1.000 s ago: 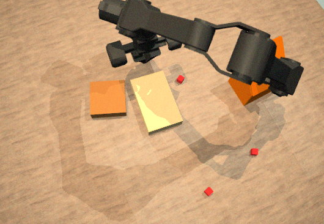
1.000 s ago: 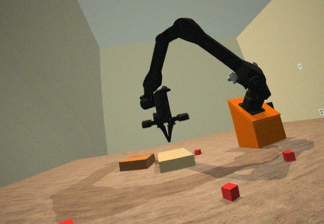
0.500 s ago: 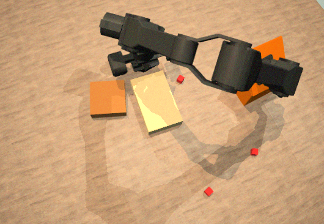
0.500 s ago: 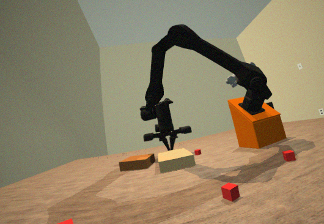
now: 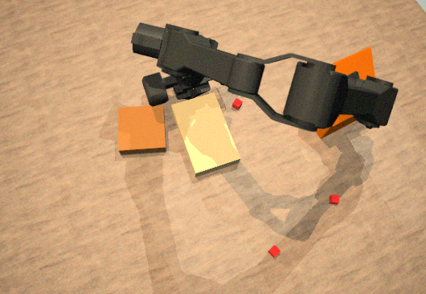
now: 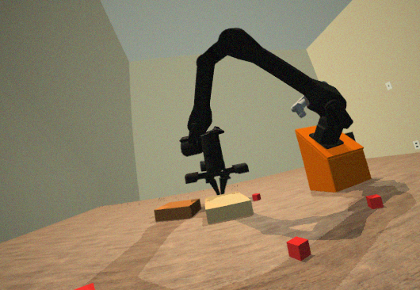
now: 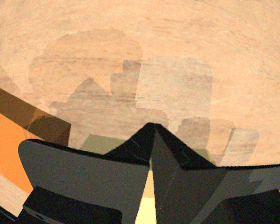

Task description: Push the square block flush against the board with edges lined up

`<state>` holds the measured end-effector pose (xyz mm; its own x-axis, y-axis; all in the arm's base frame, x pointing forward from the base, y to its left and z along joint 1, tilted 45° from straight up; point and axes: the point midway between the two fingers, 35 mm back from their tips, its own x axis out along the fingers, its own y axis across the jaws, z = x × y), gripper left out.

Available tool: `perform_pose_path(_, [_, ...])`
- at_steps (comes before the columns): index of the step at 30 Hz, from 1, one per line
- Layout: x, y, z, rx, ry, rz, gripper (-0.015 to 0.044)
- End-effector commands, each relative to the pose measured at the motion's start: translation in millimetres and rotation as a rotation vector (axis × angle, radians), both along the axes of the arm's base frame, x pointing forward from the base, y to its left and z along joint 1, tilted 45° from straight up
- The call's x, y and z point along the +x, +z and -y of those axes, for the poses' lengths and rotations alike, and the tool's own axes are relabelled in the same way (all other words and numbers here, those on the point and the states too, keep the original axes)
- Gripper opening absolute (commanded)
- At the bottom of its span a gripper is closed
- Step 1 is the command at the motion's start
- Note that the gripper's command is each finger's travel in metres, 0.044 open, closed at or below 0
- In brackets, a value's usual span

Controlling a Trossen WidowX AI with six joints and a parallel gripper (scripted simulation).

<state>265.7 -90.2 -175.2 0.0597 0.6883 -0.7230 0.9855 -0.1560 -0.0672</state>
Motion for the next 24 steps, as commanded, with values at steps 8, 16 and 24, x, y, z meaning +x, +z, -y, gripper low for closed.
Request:
perform_pose_path(8, [2,8,-8,0.003,-0.006,-0.002,0.0000])
perform_pose_path(16, [3,13,-13,0.004,-0.006,-0.002,0.0000])
perform_pose_path(24, [4,18,-18,0.005,-0.006,-0.002,0.0000])
